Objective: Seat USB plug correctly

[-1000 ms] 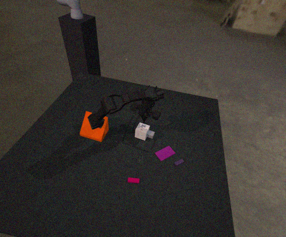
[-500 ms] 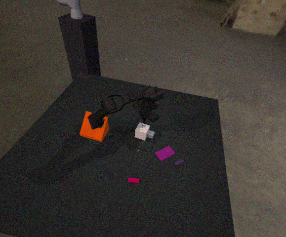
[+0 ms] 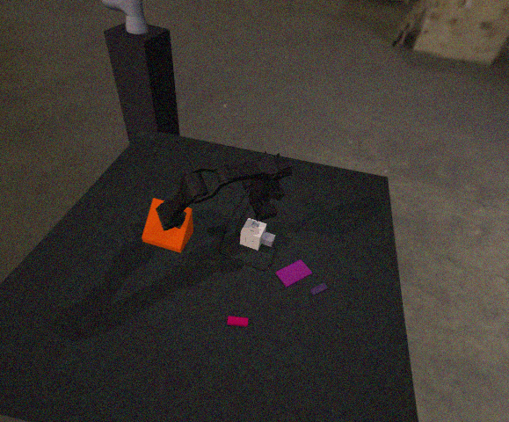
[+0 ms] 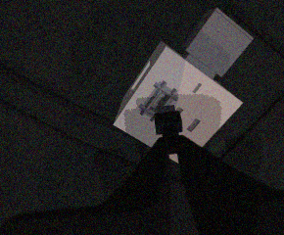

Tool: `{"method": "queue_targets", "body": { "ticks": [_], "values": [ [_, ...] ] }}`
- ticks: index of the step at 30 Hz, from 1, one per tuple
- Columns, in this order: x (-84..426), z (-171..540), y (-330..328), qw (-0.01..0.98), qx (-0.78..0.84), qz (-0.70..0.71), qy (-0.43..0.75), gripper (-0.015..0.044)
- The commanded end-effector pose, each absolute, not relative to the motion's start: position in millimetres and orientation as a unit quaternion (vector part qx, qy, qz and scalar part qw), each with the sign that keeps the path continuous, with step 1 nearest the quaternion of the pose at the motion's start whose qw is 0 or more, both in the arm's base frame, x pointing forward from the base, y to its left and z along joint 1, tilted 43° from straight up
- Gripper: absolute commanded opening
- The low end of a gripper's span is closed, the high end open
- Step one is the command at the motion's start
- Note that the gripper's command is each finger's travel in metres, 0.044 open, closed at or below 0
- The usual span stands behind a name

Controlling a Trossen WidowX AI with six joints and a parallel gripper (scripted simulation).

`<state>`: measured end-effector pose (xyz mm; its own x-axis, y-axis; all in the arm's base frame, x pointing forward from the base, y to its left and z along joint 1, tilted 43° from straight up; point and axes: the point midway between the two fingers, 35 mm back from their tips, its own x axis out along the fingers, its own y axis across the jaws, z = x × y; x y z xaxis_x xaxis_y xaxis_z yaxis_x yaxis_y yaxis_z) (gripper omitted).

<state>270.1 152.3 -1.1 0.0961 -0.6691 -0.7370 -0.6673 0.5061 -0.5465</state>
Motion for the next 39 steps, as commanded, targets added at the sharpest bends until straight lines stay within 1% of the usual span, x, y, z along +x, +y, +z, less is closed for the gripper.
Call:
{"method": "queue_targets", "body": {
  "ticks": [1,20,39],
  "values": [
    [269.7,-1.2,151.9,0.571,-0.470,-0.034,0.672,0.0000],
    [269.7,-1.2,151.9,0.670,-0.315,-0.198,0.643,0.0000],
    [269.7,-1.2,151.9,0.726,-0.140,-0.350,0.574,0.0000]
  ]
}}
